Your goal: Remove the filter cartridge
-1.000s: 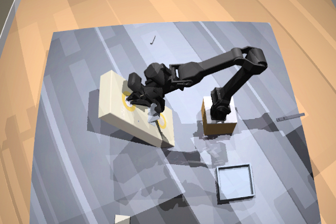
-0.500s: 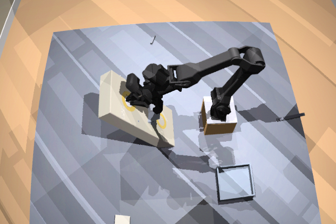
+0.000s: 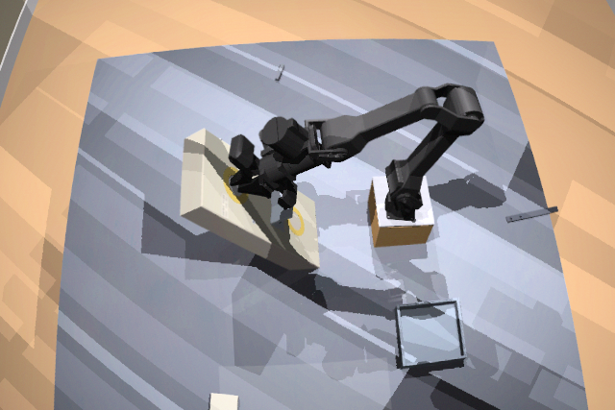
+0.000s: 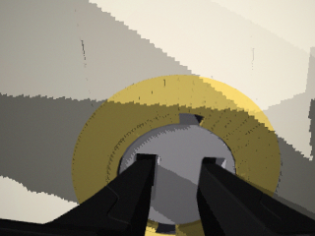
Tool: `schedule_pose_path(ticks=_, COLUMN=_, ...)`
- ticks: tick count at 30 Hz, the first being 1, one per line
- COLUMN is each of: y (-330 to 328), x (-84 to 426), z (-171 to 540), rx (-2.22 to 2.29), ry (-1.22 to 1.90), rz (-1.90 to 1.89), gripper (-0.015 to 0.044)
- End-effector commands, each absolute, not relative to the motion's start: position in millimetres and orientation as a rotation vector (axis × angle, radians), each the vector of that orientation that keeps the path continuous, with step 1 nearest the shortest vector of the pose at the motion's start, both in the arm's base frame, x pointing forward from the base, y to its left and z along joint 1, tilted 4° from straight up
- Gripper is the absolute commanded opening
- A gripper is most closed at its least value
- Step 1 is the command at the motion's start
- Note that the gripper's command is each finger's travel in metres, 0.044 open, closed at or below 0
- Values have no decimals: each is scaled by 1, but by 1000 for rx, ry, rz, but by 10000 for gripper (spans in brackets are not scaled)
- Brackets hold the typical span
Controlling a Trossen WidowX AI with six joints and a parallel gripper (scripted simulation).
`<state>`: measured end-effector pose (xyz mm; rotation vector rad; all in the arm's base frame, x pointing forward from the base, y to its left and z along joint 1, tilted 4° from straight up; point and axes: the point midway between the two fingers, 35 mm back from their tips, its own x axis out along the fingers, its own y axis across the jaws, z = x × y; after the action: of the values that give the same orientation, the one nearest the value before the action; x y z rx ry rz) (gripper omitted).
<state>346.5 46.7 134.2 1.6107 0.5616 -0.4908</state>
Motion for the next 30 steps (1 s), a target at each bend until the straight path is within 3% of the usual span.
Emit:
schedule_pose_path(ticks=1, y=47, x=346, z=134, rx=1611, ry=562, rz=-491, gripper=73)
schedule_pose_path(ticks=9, y=47, x=346, z=134, rx=1611, ry=562, rz=-491, gripper=0)
schedule_pose_path(ticks=30, y=48, x=349, z=133, rx=1025, ry=639, rz=-273, gripper=0)
